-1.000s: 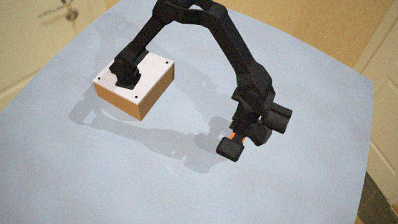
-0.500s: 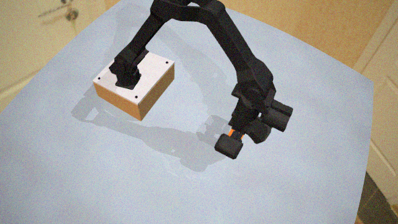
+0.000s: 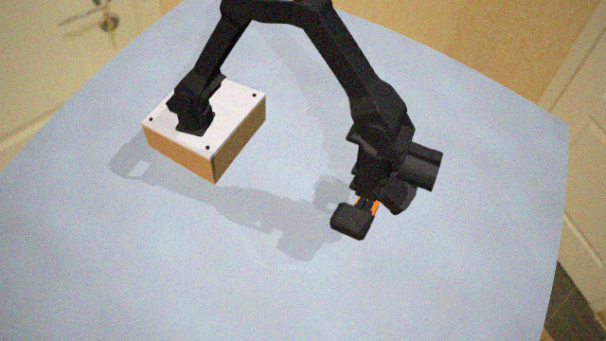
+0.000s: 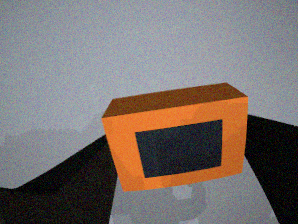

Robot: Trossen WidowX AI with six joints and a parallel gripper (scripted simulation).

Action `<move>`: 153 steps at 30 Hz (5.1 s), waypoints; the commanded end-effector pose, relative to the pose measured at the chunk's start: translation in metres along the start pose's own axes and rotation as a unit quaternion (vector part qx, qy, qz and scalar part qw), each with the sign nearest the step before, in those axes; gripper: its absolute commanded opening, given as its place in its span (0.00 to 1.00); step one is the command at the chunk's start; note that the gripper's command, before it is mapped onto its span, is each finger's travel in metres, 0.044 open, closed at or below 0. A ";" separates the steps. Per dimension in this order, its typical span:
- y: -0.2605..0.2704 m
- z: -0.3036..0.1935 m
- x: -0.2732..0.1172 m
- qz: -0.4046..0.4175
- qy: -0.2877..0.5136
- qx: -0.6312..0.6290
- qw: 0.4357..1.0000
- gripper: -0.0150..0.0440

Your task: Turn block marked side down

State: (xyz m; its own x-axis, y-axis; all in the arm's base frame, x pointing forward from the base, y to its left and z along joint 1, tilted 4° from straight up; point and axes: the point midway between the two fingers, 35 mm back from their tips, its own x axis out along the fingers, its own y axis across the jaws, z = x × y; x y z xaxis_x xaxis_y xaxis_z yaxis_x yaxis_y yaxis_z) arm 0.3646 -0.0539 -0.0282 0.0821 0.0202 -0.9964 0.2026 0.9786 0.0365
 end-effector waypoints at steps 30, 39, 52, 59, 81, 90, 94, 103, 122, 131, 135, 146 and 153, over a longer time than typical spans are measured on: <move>0.000 -0.010 -0.001 -0.001 -0.243 0.000 0.970 0.25; 0.000 -0.005 0.009 -0.001 -0.272 -0.001 0.962 0.25; 0.000 0.001 0.031 -0.002 -0.355 -0.002 0.935 0.25; 0.000 -0.001 0.035 -0.002 -0.399 -0.002 0.917 0.25; -0.001 -0.017 0.028 0.000 -0.497 0.000 0.868 0.25; -0.001 -0.017 0.028 0.000 -0.497 0.000 0.868 0.25; -0.001 -0.017 0.028 0.000 -0.497 0.000 0.868 0.25; -0.001 -0.017 0.028 0.000 -0.497 0.000 0.868 0.61; -0.001 -0.017 0.028 0.000 -0.497 0.000 0.868 1.00; -0.001 -0.017 0.028 0.000 -0.497 0.000 0.868 1.00; -0.001 -0.017 0.028 0.000 -0.497 0.000 0.868 1.00; -0.001 -0.016 0.028 -0.001 -0.495 0.000 0.869 1.00; 0.000 0.001 0.019 -0.003 -0.407 -0.003 0.913 1.00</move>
State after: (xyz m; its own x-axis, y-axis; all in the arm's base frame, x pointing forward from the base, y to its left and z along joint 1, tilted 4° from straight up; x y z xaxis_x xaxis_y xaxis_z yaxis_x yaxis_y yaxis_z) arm 0.3529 -0.0521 -0.0621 0.8381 -0.1626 -0.5207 0.2058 0.9782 0.0259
